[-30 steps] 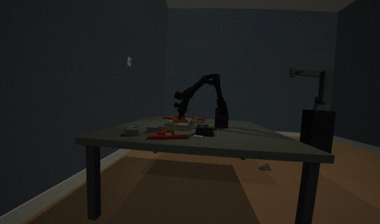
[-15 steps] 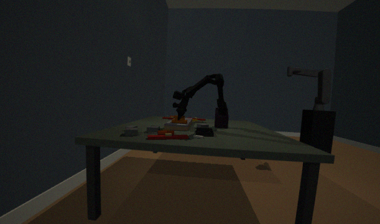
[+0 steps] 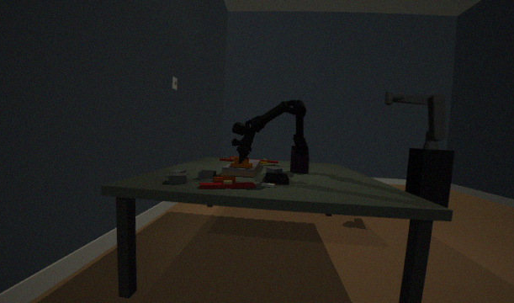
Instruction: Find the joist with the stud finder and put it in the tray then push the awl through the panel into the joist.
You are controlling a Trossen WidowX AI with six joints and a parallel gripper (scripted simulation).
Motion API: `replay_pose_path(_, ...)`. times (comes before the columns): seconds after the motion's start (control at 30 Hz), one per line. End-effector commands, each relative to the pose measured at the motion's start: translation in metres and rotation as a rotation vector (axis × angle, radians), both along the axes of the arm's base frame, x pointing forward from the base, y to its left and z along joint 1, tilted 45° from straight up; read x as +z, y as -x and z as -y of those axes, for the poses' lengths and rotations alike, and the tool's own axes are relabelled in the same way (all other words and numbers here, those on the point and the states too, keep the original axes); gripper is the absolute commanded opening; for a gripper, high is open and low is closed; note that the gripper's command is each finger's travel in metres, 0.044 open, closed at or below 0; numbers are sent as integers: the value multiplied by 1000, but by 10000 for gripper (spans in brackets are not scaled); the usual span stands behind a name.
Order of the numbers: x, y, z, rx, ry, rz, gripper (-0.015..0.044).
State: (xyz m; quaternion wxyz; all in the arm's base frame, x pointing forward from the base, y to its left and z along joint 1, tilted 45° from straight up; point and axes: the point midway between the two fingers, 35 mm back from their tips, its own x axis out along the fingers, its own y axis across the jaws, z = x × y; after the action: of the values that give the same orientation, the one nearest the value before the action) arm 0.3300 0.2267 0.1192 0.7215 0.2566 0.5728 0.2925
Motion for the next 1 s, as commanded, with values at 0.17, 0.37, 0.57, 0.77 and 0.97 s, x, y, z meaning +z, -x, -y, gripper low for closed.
replay_pose_path(0.17,7,3,-7,12,-10,3,0)
replay_pose_path(0.37,3,1,-3,1,-3,1,0)
replay_pose_path(0.57,0,1,-1,11,-10,3,0)
replay_pose_path(0.77,-15,-1,14,12,-9,3,0)
replay_pose_path(0.97,-30,-4,28,12,-8,3,0)
